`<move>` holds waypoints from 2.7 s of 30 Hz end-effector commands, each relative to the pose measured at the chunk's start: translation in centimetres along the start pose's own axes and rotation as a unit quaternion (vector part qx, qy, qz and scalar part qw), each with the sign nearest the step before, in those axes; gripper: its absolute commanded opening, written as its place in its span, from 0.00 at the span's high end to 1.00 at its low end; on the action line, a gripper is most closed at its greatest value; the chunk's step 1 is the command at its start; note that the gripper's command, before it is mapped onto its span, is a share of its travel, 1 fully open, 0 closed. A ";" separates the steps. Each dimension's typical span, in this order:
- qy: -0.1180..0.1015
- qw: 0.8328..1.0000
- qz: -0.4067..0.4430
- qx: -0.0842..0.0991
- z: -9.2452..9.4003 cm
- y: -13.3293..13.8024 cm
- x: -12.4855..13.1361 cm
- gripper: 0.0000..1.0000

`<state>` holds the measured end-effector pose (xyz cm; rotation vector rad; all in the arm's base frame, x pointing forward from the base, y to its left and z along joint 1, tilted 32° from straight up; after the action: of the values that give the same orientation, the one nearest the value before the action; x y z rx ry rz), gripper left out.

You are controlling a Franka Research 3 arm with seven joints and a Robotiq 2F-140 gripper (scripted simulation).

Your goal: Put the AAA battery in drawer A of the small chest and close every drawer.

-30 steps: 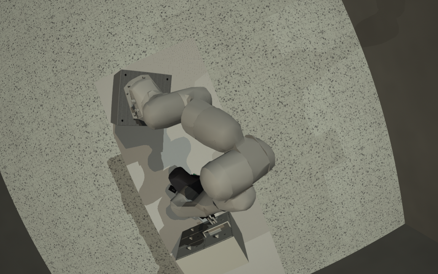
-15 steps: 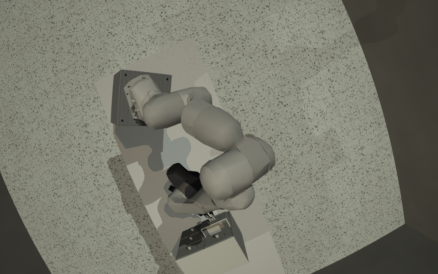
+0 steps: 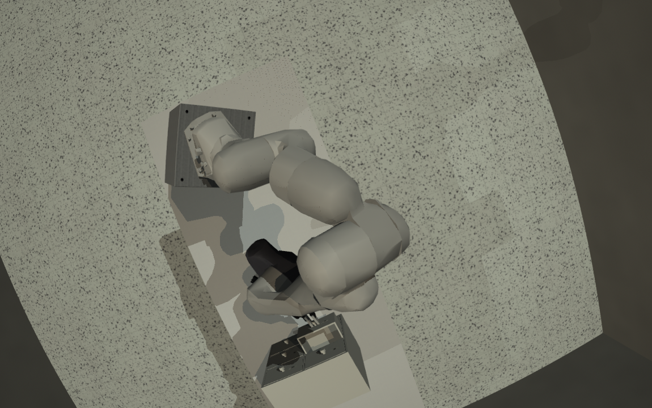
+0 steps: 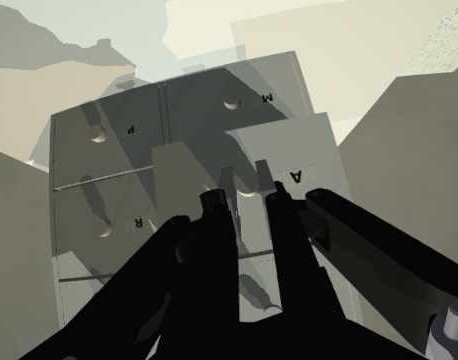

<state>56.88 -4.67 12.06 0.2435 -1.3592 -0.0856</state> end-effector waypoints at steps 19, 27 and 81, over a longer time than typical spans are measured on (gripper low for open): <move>-0.001 1.000 0.003 0.001 0.4 0.0 -0.2 0.92; -0.001 1.000 0.003 0.001 0.4 0.0 -0.2 0.90; -0.001 1.000 0.003 0.001 10.0 0.8 -3.3 0.80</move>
<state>46.61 -4.40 10.46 0.2439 -1.3451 -0.0950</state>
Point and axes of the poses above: the point where the finger pads meet when closed, its own z axis back along the fingers, its own y axis across the jaws, x = y × z, the point moved 3 cm from there along z, back along the fingers, and after that the axes turned 15 degrees about z, right-handed, at the moved point
